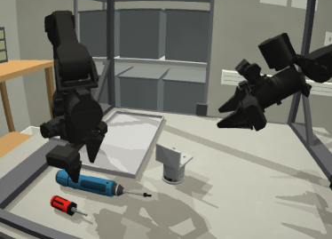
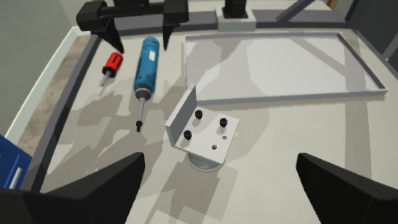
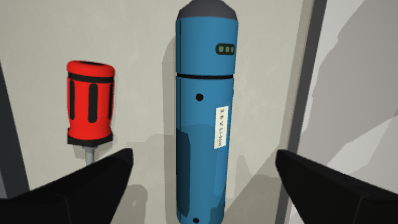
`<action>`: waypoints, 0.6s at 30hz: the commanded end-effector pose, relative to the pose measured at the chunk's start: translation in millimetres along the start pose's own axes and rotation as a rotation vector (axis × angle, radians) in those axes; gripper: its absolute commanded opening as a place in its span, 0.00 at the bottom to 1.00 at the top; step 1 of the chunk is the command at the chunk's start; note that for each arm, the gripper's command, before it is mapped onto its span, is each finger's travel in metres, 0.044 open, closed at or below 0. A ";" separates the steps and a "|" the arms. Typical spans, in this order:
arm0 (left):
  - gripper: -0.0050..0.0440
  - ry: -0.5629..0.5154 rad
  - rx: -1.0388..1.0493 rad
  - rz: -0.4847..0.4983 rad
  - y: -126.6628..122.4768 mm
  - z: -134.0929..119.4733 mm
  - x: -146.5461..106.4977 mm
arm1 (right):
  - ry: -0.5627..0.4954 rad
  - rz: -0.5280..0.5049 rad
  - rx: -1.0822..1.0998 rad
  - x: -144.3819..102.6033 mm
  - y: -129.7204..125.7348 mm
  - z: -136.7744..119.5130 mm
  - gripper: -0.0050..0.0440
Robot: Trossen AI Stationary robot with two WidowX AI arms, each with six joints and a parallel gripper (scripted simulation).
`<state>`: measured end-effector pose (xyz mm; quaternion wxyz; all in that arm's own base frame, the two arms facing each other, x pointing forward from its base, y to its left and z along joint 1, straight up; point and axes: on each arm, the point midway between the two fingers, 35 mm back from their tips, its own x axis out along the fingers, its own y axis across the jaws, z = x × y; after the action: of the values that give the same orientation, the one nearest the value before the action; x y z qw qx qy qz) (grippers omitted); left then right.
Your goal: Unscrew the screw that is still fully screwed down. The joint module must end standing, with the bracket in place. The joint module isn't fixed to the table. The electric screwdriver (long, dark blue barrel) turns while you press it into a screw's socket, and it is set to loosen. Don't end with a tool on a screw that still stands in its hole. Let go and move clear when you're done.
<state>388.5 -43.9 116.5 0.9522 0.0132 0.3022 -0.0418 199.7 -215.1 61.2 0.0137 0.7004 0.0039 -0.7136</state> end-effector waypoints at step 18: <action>1.00 -0.029 0.000 -0.001 0.1 10.9 -3.9 | 0.021 0.024 0.000 -34.6 3.2 -2.7 1.00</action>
<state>388.5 -43.9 116.5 0.9522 0.0132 0.3022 -0.0418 200.7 -215.6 88.6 0.0156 0.7021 0.0022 -0.7119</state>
